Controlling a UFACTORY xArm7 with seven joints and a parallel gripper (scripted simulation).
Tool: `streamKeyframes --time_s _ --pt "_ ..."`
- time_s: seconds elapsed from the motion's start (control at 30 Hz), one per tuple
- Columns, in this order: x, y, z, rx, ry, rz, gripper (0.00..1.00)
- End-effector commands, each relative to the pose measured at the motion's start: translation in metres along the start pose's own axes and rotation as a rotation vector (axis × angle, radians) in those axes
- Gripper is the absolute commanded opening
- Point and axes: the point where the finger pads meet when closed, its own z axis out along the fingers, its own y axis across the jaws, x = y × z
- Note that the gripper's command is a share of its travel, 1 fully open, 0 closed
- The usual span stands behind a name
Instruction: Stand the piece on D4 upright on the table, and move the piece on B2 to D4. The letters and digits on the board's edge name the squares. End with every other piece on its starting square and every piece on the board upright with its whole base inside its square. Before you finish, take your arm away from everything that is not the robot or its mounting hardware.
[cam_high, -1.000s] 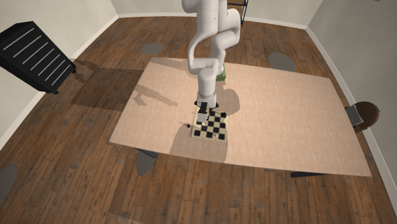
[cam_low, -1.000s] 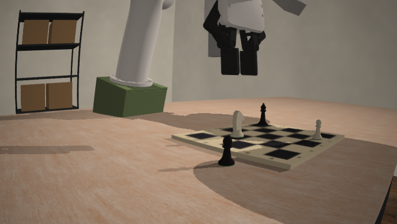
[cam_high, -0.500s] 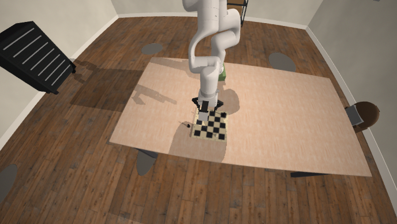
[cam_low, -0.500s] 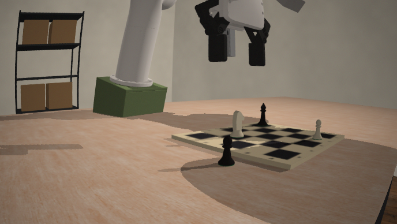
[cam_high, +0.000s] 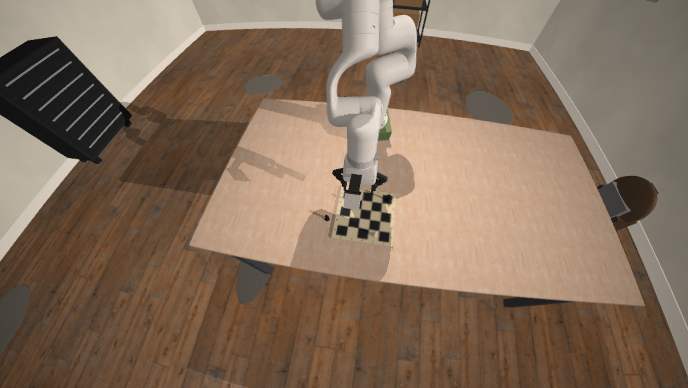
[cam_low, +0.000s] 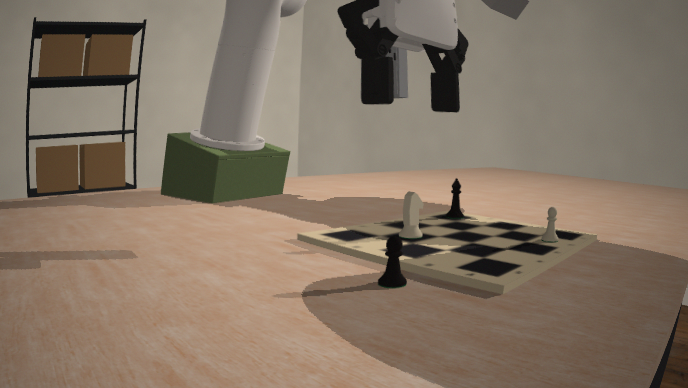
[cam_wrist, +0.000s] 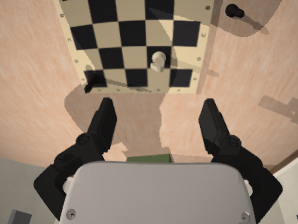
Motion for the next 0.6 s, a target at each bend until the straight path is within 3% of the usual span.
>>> streamKeyframes --time_s 0.0,0.57 --pt "0.002 0.0 -0.007 0.0 0.004 0.0 1.0" --pt "0.001 0.0 -0.064 0.0 0.004 0.0 1.0"
